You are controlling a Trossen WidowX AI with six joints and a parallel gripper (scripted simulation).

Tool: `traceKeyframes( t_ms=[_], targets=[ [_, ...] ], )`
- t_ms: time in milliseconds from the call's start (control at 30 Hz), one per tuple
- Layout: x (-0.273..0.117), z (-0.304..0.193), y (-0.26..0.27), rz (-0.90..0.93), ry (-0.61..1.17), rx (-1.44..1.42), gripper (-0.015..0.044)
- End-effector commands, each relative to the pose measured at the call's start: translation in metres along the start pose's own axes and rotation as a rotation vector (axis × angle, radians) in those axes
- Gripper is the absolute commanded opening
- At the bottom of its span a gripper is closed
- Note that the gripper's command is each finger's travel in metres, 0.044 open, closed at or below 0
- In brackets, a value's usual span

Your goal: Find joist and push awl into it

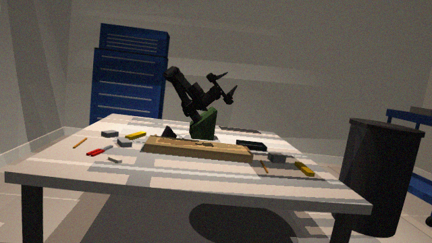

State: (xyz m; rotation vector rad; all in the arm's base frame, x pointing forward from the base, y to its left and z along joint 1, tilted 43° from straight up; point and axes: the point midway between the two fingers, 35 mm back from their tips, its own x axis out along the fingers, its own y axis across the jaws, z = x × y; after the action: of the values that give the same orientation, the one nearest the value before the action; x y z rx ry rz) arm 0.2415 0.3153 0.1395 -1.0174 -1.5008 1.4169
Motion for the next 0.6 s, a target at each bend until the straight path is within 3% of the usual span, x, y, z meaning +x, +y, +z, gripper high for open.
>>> traceKeyframes(
  t_ms=[0,300,567],
  targets=[
    [0.000,-0.002,0.000,0.000,0.011,0.019,0.0426],
    [-0.041,-0.066,0.008,-0.091,0.569,0.956,0.0440],
    [-0.117,-0.075,0.045,-0.392,1.186,1.691,0.0440]
  ],
)
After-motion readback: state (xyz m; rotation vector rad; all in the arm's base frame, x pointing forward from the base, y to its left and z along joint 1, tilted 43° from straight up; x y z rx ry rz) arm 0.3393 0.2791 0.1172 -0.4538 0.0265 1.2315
